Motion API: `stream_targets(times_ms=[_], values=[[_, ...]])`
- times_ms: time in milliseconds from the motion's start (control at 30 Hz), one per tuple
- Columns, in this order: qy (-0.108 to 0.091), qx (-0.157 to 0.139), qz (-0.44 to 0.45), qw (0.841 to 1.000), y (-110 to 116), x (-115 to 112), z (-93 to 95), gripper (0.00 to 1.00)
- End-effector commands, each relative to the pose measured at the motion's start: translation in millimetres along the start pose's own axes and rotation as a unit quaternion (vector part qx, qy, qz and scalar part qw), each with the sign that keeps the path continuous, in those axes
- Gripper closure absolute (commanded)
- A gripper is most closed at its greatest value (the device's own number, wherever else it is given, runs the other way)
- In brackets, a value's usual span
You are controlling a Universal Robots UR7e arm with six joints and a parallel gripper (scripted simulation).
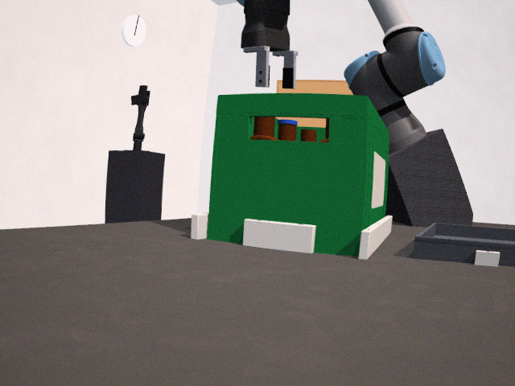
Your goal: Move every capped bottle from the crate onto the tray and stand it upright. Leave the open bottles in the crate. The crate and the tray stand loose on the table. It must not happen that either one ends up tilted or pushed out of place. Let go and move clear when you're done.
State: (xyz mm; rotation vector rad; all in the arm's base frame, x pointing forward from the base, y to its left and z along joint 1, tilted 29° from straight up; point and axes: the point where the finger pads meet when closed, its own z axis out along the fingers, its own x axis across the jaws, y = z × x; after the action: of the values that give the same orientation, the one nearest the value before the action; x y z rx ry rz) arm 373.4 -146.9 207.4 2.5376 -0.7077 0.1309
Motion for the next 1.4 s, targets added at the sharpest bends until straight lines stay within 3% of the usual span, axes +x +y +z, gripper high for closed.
stream_targets(times_ms=[0, 200, 233, 700, 767, 800, 1267, 1333, 1367], values=[[0.019, 0.01, -0.034, 0.999, 2.2, -2.5, 0.0, 0.0], [0.03, 0.015, -0.057, 0.998, 3.1, -3.9, 0.1, 0.0], [0.019, 0.008, -0.038, 0.999, 1.7, -2.9, 0.1, 0.0], [0.059, 0.028, -0.115, 0.991, 2.5, -3.8, 0.1, 0.0], [0.059, 0.028, -0.115, 0.991, 2.5, -3.8, 0.1, 0.0], [0.047, 0.021, -0.097, 0.994, 1.8, -3.7, 0.2, 0.0], [0.088, 0.042, -0.173, 0.98, 1.7, -3.3, 0.0, 0.0], [0.088, 0.042, -0.173, 0.98, 1.7, -3.3, 0.0, 0.0], [0.075, 0.035, -0.152, 0.985, 1.5, -3.4, 0.2, 0.0]])
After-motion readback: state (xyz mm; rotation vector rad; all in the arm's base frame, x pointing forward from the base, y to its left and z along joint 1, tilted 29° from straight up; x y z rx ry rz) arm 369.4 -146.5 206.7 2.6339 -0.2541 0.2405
